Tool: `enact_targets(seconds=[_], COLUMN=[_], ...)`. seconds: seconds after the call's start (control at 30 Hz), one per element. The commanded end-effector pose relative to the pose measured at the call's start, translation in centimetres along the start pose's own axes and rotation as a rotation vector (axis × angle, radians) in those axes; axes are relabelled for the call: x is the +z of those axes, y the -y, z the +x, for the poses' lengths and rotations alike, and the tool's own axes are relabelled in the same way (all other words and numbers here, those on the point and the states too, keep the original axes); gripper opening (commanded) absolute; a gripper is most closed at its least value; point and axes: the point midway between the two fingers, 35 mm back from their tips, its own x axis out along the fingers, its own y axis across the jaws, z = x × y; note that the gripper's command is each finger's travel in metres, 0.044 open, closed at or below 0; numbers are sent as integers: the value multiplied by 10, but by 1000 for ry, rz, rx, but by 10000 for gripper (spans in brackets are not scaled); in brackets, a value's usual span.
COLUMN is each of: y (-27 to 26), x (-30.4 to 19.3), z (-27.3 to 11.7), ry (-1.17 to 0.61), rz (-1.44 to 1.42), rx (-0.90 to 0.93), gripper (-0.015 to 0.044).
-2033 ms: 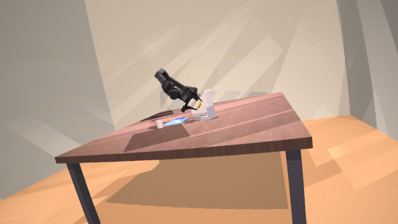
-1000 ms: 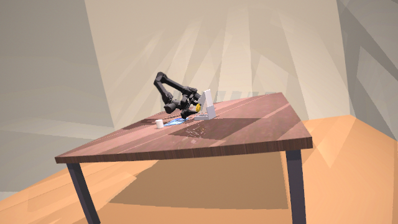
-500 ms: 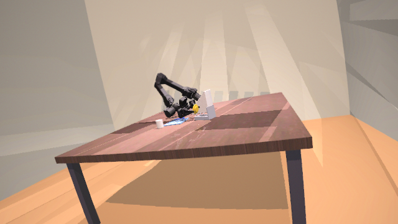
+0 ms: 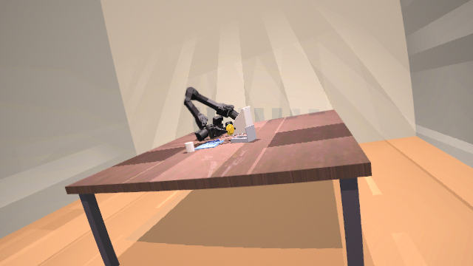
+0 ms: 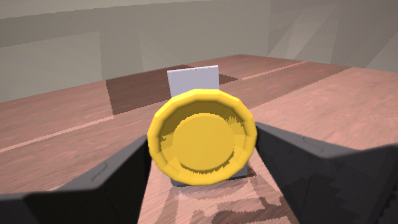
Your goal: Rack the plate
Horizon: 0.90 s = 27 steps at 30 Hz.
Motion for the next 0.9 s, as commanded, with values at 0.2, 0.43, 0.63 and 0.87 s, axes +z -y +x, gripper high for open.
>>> enact_targets(seconds=[0.2, 0.43, 0.63, 0.87], y=[0, 1, 3, 4], x=[1, 2, 3, 3], z=[9, 16, 26, 36], ry=[4, 2, 4, 3], rz=[-7, -4, -8, -9], rx=[-3, -2, -6, -8], gripper=[0, 0, 0, 0])
